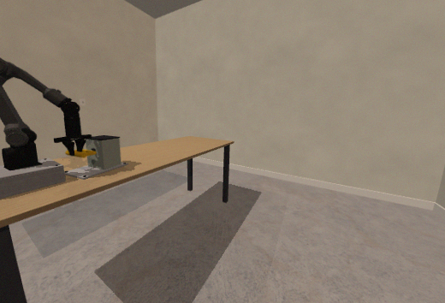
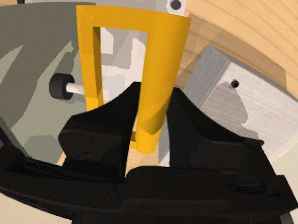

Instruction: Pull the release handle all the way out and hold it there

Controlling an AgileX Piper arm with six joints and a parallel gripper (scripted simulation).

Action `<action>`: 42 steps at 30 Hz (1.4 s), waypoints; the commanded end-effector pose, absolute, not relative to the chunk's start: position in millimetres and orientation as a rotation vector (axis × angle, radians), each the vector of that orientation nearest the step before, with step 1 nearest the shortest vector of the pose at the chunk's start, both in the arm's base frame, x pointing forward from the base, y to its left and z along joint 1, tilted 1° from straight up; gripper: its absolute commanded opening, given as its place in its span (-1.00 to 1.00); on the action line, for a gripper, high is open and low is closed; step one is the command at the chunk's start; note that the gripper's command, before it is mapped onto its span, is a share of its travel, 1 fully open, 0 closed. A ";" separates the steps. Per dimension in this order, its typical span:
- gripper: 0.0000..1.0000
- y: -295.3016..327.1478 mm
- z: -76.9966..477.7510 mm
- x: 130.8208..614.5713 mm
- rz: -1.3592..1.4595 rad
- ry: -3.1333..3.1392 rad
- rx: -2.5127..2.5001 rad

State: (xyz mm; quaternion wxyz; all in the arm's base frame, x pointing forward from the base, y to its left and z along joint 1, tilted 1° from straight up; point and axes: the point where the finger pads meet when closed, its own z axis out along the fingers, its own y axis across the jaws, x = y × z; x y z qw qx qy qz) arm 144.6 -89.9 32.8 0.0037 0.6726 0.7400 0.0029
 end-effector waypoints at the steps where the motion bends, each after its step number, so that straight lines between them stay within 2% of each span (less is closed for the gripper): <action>1: -1.00 -89.4 32.3 144.5 0.010 2.320 2.110; 19: -1.00 -89.7 32.5 140.3 0.008 2.322 2.108; 42: -1.00 -93.8 32.1 96.2 0.008 2.321 2.108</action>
